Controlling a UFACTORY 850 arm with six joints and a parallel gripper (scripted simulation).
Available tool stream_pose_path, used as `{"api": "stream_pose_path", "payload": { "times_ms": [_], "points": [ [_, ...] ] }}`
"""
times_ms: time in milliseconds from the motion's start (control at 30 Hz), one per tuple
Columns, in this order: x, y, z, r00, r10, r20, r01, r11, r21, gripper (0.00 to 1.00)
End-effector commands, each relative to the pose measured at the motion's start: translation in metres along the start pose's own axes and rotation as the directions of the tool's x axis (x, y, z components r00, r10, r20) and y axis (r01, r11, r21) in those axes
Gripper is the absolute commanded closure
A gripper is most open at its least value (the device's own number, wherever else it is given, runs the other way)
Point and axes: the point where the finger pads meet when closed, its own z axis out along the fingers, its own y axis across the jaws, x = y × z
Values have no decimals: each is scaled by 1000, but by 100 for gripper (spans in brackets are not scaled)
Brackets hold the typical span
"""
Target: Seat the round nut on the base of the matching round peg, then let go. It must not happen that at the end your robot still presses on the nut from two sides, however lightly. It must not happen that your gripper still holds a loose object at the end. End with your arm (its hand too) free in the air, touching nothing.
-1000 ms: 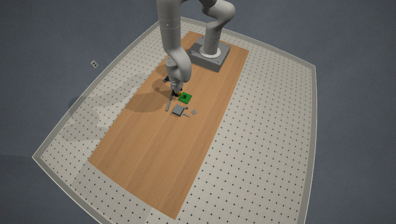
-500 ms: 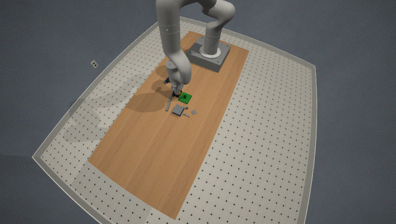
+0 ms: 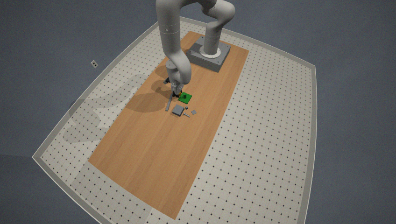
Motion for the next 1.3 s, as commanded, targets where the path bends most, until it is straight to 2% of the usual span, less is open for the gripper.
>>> {"api": "stream_pose_path", "payload": {
  "times_ms": [0,167,333,400,700,1267],
  "points": [
    [0,-1,-1,1000,0,0,0,1000,1,100],
    [0,-1,-3,1000,0,0,0,1000,1,100],
    [0,-1,-19,1000,0,1,0,1000,2,100],
    [0,-1,-19,1000,0,1,0,1000,2,100],
    [0,-1,-49,1000,0,2,0,1000,2,100],
    [0,0,-50,1000,0,2,0,1000,2,100]
  ]
}}
